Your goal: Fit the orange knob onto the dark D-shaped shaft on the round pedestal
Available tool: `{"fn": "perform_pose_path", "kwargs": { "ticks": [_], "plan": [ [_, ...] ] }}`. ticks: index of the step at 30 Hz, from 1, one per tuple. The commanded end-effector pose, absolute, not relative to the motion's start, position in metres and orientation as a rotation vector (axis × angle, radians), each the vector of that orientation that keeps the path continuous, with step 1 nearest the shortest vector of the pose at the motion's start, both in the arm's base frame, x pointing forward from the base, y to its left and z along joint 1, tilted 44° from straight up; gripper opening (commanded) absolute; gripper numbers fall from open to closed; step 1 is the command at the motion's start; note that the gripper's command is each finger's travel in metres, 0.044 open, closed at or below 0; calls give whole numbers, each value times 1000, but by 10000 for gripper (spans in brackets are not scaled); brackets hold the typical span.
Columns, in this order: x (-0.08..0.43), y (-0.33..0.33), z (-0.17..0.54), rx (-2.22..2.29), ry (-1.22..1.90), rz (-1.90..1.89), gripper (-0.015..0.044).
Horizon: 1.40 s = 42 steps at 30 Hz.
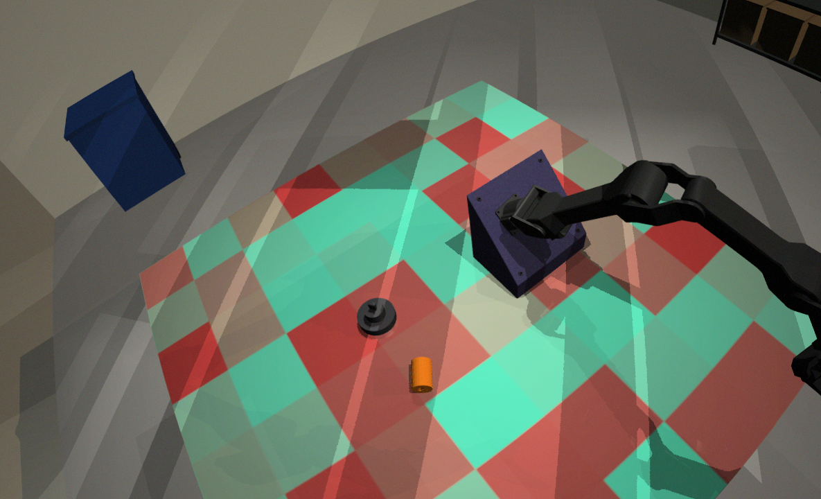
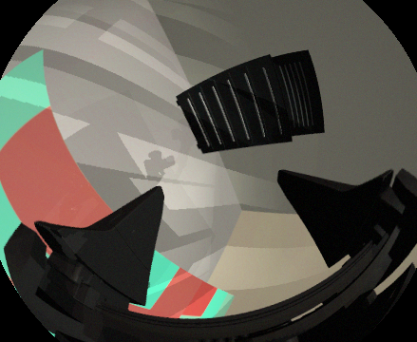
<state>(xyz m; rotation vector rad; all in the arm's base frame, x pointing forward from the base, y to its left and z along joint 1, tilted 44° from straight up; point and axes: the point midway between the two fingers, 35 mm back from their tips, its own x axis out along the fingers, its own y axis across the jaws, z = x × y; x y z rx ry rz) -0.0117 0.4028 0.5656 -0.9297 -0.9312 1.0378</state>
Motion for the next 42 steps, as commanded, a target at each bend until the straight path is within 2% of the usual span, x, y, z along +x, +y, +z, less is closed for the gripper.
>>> {"fn": "perform_pose_path", "kwargs": {
  "ticks": [1,14,25,33,42],
  "plan": [
    [50,420,527,-861,-654,1104,440],
    [214,392,426,-530,95,1003,440],
    [326,294,341,-40,701,636,440],
    [370,202,284,454,1048,207,440],
    [380,93,236,1063,1265,-391,440]
  ]
}}
